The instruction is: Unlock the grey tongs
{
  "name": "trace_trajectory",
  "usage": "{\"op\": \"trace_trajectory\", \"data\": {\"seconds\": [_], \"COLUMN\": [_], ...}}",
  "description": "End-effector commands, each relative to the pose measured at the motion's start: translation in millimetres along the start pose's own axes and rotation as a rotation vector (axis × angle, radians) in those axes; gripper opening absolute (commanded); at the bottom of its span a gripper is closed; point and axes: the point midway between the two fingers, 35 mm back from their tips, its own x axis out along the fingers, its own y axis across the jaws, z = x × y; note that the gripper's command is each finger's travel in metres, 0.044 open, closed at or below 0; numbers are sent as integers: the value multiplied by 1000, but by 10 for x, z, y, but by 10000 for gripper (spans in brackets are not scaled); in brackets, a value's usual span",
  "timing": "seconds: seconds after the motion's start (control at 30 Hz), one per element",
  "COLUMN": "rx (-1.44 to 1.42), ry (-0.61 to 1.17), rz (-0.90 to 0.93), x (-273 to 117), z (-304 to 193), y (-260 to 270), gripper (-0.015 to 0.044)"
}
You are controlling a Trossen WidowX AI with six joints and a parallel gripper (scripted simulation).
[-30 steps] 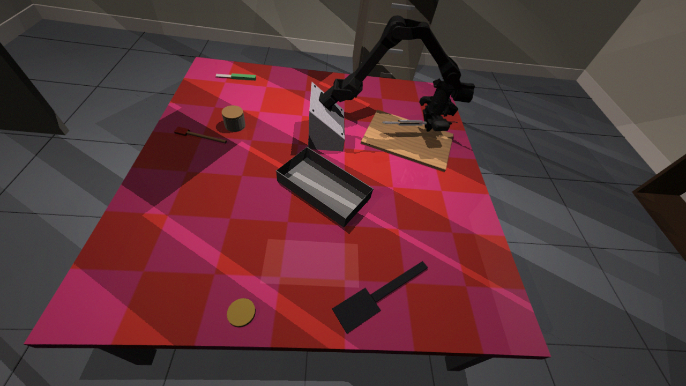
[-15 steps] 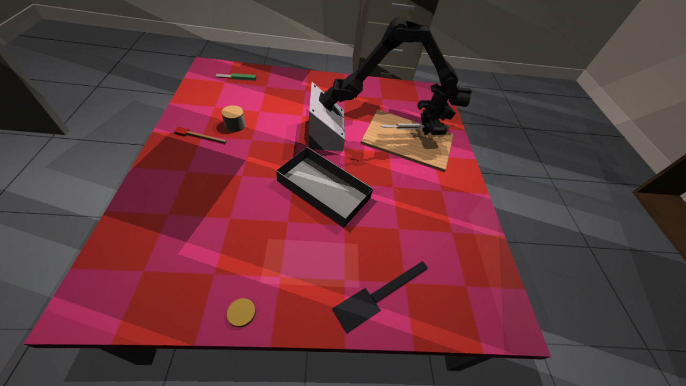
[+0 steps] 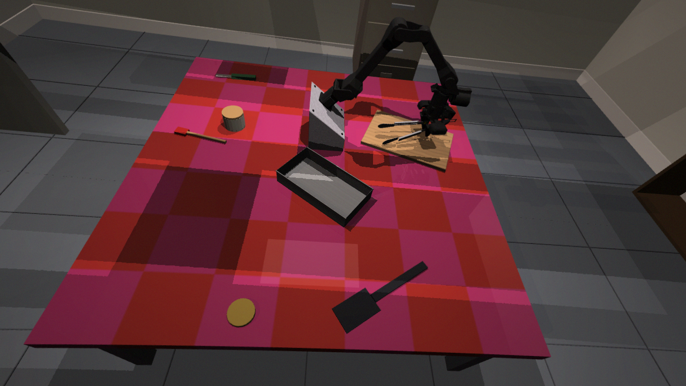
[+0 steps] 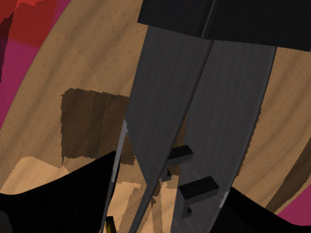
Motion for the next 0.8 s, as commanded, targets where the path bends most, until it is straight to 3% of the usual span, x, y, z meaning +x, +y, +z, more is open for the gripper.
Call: {"op": "trace_trajectory", "data": {"seconds": [0.0, 0.2, 0.4, 0.77], "rx": [0, 0, 6, 17], "ry": [0, 0, 6, 14], "rz": [0, 0, 1, 11], "x": [-2, -2, -36, -640], "z": [0, 0, 19, 53], "y": [0, 0, 111, 1255], "gripper": [296, 440, 440, 440]}}
